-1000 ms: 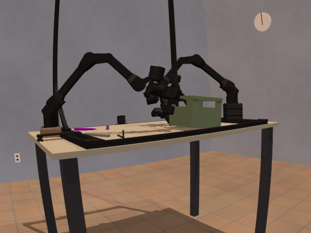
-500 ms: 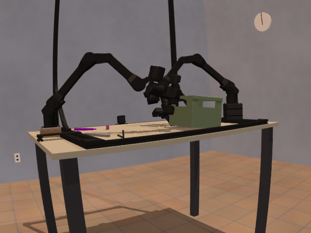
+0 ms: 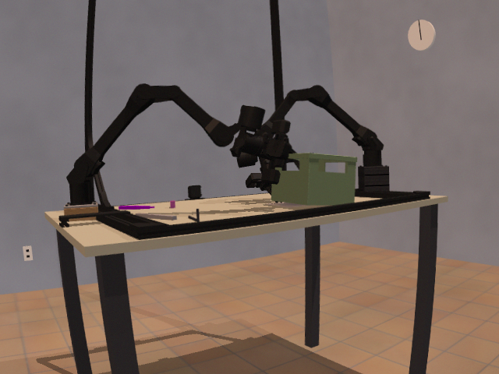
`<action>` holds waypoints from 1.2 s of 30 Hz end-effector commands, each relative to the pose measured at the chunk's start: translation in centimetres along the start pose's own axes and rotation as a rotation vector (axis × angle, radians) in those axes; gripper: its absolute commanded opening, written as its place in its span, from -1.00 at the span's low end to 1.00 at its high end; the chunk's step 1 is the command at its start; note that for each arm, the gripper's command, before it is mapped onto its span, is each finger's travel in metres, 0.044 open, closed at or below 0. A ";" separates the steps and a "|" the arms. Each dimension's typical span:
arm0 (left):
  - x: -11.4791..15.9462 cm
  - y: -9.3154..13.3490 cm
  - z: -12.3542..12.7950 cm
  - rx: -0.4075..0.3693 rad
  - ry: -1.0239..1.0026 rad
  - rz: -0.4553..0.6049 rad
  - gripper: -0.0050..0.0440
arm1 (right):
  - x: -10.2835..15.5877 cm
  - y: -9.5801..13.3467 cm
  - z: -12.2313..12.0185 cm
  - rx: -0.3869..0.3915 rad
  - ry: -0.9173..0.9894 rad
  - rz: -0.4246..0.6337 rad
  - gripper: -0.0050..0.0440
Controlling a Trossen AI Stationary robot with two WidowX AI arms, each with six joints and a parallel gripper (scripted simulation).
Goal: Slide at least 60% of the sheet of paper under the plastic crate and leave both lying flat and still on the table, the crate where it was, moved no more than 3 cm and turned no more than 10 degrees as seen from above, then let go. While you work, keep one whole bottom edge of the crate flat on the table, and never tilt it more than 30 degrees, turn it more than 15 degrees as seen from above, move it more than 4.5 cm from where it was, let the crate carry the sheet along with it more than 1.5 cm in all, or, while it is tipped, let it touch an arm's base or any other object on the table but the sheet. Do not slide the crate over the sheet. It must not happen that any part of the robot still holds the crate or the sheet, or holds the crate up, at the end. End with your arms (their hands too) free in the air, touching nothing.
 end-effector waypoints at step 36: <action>2.6 2.0 0.9 0.029 -0.008 0.001 -0.55 | -0.9 0.6 3.7 -0.078 0.019 -0.023 -0.80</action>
Point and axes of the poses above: on each arm, the point midway between the two fingers, 35 mm back from their tips, its own y axis back along the fingers, its own z axis across the jaws, x = y × z, the point moved 2 cm from there along y, back along the fingers, and after that the axes turned 14 degrees about y, right-handed, at the moved point
